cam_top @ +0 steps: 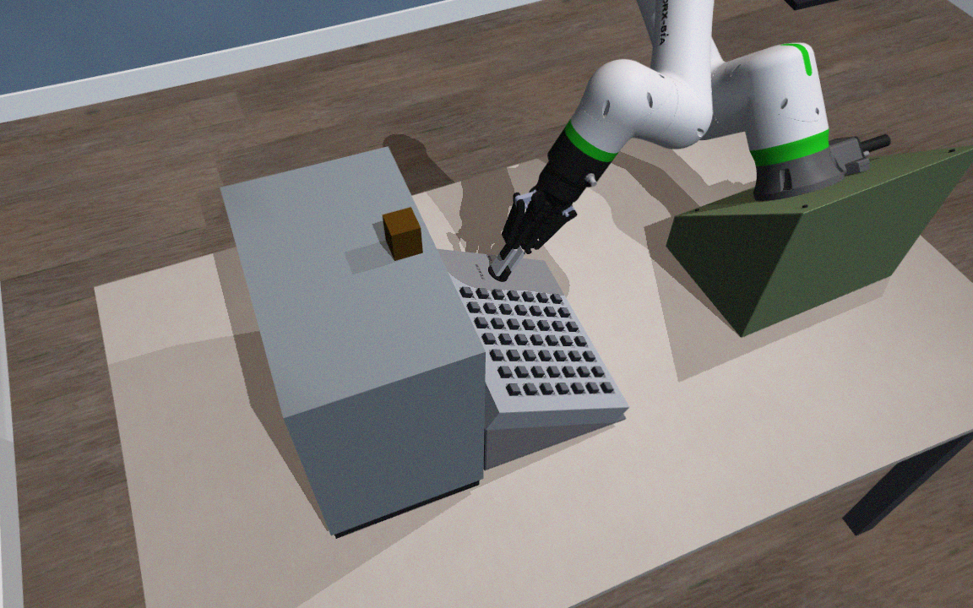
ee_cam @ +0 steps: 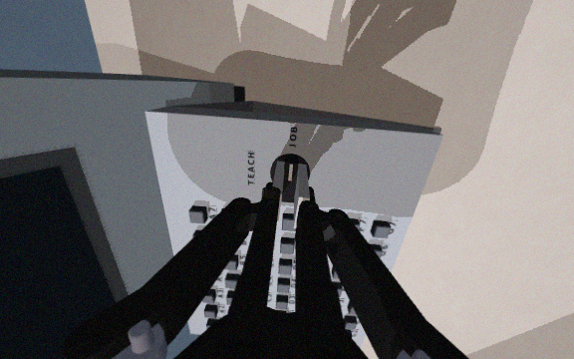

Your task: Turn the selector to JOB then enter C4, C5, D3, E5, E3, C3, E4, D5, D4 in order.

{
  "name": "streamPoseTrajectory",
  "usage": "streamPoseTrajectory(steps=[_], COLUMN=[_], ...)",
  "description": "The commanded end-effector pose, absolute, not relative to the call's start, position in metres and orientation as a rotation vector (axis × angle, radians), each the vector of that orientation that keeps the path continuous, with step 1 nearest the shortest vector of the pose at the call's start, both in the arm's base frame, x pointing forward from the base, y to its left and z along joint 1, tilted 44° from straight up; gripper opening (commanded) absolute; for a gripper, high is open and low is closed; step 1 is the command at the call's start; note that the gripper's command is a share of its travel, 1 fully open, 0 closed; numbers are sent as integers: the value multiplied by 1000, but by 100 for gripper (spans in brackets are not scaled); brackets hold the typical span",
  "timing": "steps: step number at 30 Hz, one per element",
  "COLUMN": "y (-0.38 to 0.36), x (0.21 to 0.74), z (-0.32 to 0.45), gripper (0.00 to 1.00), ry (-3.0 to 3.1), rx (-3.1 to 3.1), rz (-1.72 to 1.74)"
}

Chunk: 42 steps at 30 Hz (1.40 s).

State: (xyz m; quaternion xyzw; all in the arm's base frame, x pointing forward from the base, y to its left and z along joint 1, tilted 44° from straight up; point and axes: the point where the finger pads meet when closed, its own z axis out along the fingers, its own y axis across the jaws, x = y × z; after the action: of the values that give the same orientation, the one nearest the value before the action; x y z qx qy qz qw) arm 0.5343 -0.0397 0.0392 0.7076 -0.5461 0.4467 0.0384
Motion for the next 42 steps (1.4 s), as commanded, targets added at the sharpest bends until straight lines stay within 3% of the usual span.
streamPoseTrajectory(steps=[1,2,3,42], y=[-40,-40,-40,-39], x=[534,534,534,533], z=[39,39,39,41], gripper=[0,0,33,33], ry=[-1683,-1683,-1683,-1683], rx=[2166,2166,2166,2166], rz=[1371,1371,1371,1371])
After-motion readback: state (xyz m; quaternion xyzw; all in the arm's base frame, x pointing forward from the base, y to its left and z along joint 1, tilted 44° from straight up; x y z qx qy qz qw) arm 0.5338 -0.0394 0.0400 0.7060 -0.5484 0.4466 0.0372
